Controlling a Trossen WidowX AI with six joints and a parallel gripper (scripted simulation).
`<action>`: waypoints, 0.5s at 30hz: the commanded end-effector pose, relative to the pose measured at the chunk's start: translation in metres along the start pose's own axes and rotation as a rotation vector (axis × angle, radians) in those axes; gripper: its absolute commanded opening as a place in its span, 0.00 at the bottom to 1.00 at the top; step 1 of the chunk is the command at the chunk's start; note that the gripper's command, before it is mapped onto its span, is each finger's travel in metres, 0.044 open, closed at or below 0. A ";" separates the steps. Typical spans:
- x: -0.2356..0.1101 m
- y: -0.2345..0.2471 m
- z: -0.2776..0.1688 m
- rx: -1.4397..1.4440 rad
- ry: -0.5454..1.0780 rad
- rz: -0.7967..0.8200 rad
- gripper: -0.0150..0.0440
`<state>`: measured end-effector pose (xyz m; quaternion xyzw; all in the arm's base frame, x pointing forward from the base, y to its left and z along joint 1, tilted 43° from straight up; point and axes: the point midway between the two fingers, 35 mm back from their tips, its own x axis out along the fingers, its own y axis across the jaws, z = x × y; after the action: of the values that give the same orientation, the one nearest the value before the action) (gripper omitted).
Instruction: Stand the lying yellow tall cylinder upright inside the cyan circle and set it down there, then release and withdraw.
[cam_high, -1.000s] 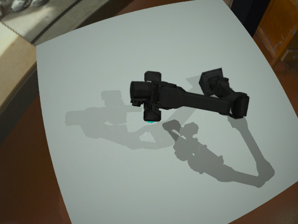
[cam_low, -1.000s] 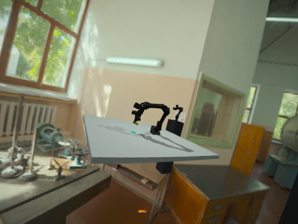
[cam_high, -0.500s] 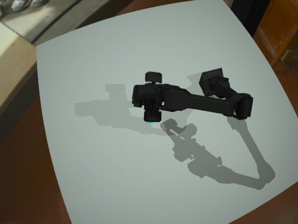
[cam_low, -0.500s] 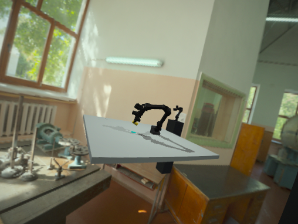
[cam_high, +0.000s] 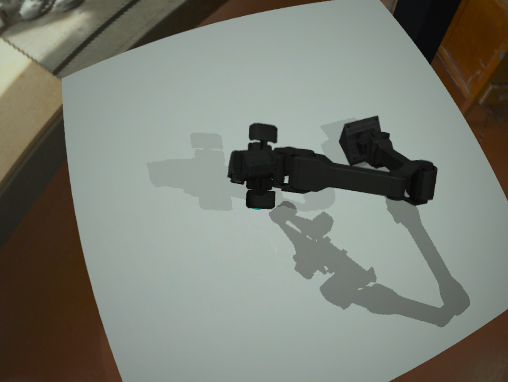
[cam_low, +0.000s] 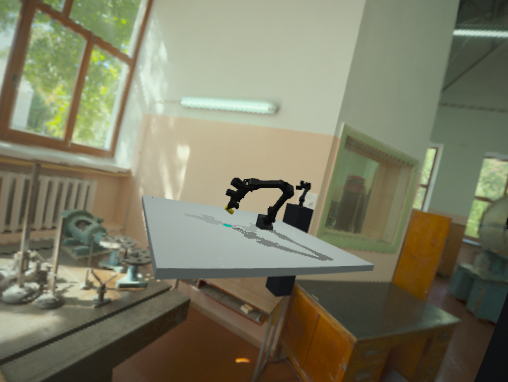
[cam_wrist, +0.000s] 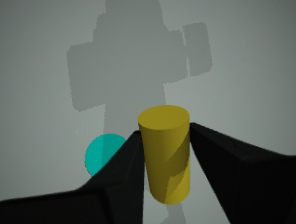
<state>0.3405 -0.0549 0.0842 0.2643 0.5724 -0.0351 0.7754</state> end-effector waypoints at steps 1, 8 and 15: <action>0.000 -0.001 0.000 0.008 -0.032 -0.012 0.43; 0.000 -0.001 0.001 0.011 -0.076 -0.023 0.43; 0.001 0.000 0.001 0.016 -0.122 -0.033 0.43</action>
<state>0.3418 -0.0542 0.0829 0.2581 0.5382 -0.0591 0.8002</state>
